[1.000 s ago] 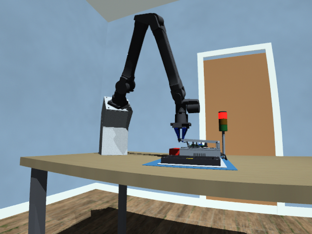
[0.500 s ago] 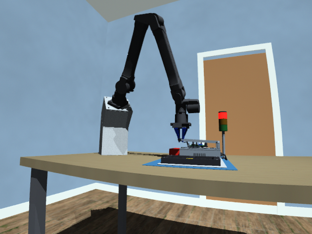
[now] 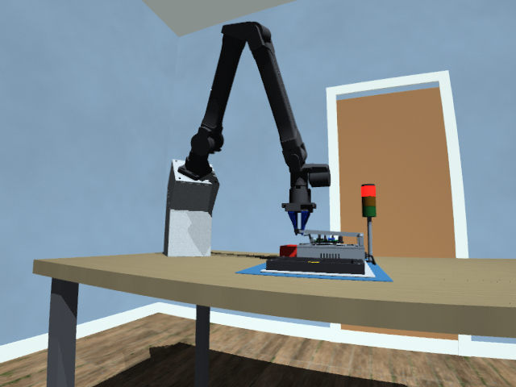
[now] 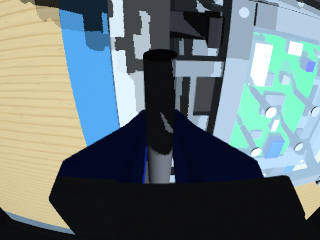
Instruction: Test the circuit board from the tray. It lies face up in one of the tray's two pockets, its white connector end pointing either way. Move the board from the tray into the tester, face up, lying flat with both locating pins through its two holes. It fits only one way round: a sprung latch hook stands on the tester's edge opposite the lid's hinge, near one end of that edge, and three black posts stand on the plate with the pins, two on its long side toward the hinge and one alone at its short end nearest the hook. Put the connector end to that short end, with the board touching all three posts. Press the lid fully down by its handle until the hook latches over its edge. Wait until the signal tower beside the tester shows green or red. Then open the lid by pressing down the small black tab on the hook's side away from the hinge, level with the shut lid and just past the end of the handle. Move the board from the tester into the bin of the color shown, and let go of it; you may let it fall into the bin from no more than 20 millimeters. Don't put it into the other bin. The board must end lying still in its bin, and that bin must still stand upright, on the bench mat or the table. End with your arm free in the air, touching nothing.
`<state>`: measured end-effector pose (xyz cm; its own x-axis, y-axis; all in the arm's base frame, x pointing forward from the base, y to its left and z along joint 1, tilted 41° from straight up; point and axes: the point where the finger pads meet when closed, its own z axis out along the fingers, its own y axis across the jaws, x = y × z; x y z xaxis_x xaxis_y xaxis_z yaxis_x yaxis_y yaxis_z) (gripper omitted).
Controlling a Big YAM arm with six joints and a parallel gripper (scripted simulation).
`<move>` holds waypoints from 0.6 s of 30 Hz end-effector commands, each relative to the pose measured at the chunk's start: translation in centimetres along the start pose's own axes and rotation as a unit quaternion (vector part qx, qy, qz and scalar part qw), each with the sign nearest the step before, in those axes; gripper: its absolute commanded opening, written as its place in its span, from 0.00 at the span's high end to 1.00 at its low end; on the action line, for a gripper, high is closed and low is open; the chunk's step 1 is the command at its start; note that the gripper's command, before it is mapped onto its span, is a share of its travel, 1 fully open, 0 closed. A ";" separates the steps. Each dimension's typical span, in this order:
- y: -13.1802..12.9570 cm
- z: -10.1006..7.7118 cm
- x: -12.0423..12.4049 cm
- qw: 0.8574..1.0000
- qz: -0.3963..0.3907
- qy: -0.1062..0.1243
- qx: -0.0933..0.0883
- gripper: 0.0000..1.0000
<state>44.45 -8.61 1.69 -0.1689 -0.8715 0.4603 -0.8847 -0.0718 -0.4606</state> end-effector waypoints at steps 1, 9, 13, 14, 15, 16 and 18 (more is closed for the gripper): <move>-0.8 -0.6 0.3 1.000 0.004 -0.001 0.009 1.00; -0.9 -1.1 0.1 1.000 0.004 -0.003 0.011 1.00; -0.9 -1.5 -0.4 1.000 0.002 -0.005 0.013 1.00; -0.9 -1.5 -0.4 1.000 0.002 -0.005 0.012 1.00; -0.9 -1.6 -0.3 1.000 0.002 -0.005 0.012 1.00; -0.9 -1.6 -0.3 1.000 0.002 -0.005 0.012 1.00; -0.8 -1.8 -0.3 1.000 0.002 -0.004 0.012 1.00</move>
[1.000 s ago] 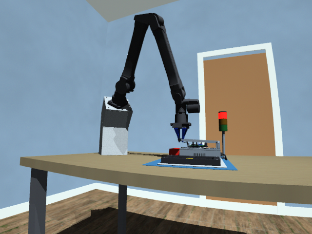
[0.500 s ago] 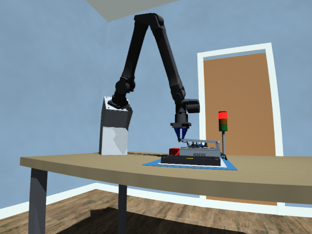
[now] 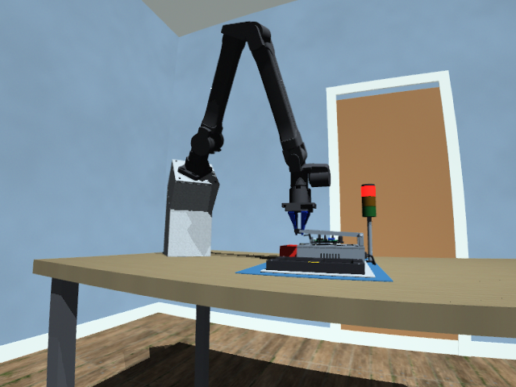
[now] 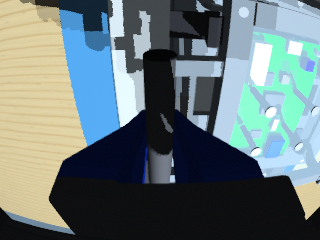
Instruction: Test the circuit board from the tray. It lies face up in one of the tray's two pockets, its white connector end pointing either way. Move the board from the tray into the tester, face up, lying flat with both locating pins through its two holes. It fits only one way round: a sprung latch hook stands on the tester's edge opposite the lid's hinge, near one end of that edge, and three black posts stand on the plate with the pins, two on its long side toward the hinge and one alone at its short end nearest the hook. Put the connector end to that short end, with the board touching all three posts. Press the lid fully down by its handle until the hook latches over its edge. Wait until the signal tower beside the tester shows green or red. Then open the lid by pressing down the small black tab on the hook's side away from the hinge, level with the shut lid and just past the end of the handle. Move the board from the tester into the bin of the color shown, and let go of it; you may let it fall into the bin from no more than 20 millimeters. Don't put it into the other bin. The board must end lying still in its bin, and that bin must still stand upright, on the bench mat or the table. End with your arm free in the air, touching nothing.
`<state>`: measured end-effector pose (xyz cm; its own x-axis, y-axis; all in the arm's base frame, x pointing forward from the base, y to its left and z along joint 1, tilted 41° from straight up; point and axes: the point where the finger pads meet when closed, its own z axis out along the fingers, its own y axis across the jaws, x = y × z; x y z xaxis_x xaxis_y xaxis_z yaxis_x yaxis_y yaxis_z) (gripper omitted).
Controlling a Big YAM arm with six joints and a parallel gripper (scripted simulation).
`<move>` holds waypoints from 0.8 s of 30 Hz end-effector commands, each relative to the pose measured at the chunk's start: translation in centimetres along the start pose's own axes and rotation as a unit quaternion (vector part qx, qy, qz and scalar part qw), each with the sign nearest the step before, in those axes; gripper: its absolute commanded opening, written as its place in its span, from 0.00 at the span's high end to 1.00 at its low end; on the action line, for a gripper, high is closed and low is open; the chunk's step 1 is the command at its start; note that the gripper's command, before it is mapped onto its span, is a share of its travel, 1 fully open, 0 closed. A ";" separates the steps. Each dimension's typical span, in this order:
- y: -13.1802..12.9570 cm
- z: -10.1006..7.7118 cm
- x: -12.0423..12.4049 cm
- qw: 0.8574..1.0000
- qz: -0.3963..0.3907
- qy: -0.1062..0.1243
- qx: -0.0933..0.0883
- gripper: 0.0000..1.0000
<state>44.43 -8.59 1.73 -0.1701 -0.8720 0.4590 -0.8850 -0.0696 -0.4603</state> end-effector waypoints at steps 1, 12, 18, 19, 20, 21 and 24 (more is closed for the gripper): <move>-0.8 -1.8 -0.3 1.000 0.001 -0.004 0.012 1.00; -0.7 -2.9 -0.4 1.000 0.000 -0.004 0.011 1.00; -1.3 -4.0 -0.3 1.000 0.002 -0.004 0.014 1.00; -1.4 -4.3 -0.3 1.000 0.002 -0.004 0.014 1.00; -1.4 -4.3 -0.3 1.000 0.002 -0.004 0.014 1.00; -1.4 -4.3 -0.3 1.000 0.002 -0.004 0.014 1.00; -2.0 -5.0 -0.2 1.000 0.004 -0.004 0.018 1.00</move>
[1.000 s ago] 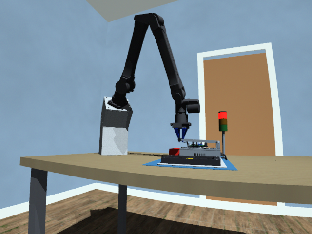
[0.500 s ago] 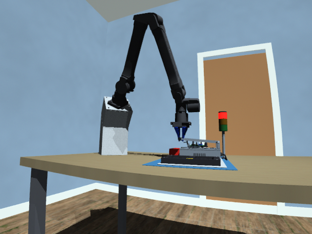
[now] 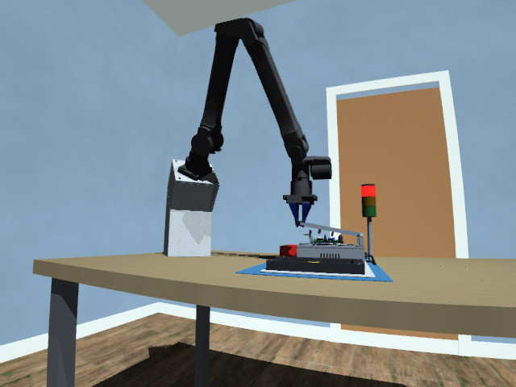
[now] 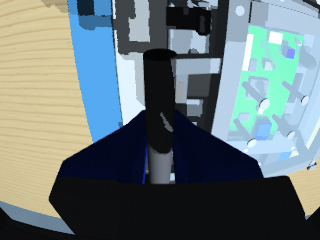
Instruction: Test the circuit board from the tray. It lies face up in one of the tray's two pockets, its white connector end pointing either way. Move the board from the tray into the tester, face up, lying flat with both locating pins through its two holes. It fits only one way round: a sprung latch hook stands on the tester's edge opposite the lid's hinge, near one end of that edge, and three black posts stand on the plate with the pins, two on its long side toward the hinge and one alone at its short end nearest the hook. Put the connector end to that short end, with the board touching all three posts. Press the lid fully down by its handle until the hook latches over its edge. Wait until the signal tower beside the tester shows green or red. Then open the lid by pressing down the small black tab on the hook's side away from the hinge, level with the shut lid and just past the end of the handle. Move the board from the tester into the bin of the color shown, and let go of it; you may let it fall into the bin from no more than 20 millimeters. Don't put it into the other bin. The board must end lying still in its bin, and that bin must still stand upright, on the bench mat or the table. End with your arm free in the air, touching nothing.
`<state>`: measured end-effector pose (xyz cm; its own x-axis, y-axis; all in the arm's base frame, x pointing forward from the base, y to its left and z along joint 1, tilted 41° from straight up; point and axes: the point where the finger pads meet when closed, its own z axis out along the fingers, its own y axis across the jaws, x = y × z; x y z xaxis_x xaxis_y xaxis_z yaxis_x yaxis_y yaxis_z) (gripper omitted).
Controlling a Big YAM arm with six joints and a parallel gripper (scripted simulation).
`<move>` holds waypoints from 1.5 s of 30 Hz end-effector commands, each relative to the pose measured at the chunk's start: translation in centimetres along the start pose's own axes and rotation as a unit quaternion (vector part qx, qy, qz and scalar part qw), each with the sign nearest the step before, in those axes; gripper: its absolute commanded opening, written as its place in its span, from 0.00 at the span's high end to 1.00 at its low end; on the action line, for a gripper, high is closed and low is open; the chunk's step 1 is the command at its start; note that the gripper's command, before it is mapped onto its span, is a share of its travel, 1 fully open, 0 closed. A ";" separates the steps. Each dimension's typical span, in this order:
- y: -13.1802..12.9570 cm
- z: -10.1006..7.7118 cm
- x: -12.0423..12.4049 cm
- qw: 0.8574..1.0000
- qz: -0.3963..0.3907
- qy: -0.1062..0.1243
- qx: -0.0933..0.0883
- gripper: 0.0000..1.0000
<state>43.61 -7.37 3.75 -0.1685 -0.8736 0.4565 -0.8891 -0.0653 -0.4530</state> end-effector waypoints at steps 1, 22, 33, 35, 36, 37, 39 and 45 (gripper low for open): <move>-1.7 -2.8 -0.2 1.000 0.004 -0.002 0.022 1.00; -5.1 -8.8 0.0 0.999 0.010 -0.004 0.030 1.00; -7.5 -11.9 0.0 0.999 0.011 -0.005 0.032 1.00; -8.1 -12.5 0.1 0.999 0.012 -0.005 0.033 1.00; -8.4 -12.8 0.1 0.999 0.012 -0.005 0.033 1.00; -8.7 -13.1 0.1 0.999 0.012 -0.006 0.033 1.00; -9.2 -13.6 0.1 0.999 0.012 -0.006 0.034 1.00; -11.0 -14.9 0.1 0.999 0.004 -0.006 0.035 1.00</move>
<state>43.81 -2.09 13.85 -0.1567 -0.8688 0.4698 -0.9161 -0.0499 -0.3979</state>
